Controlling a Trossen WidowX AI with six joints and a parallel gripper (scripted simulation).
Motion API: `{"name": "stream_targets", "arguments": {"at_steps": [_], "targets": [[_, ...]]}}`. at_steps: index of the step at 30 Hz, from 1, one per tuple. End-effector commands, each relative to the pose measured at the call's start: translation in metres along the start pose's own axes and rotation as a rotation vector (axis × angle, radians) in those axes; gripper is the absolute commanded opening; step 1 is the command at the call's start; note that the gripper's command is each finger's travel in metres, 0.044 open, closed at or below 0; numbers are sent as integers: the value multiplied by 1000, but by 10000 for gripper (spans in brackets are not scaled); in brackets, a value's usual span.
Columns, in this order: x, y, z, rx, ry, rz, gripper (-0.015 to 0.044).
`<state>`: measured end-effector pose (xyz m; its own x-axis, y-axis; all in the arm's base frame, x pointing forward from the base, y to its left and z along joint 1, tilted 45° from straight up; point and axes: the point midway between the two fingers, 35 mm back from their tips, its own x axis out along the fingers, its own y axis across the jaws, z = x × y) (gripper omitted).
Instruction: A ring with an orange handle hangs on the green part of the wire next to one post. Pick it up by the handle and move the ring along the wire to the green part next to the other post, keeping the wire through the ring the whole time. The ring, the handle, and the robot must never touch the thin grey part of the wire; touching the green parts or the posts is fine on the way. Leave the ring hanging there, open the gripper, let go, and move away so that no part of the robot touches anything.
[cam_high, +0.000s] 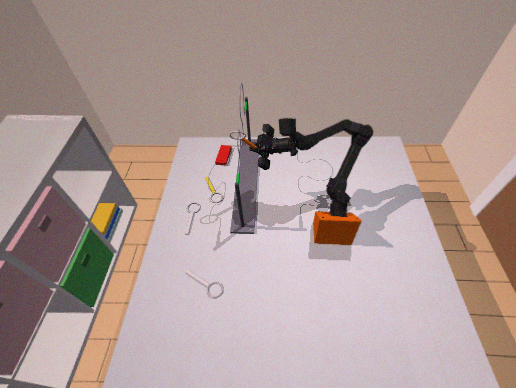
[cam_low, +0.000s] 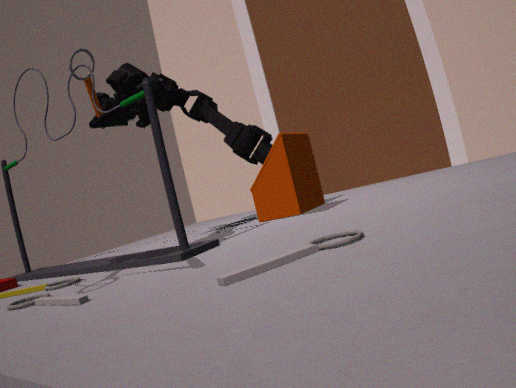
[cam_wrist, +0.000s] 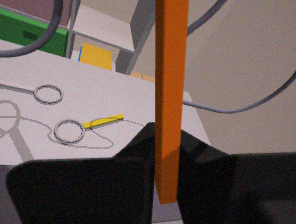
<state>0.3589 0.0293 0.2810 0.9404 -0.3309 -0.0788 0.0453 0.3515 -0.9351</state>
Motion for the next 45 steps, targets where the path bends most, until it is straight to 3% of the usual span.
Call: {"name": "stream_targets", "arguments": {"at_steps": [1, 45], "targets": [[1, -6, -1, -82, -4, -45, -150], [-9, -63, 30, -957, -118, -523, -150]]}}
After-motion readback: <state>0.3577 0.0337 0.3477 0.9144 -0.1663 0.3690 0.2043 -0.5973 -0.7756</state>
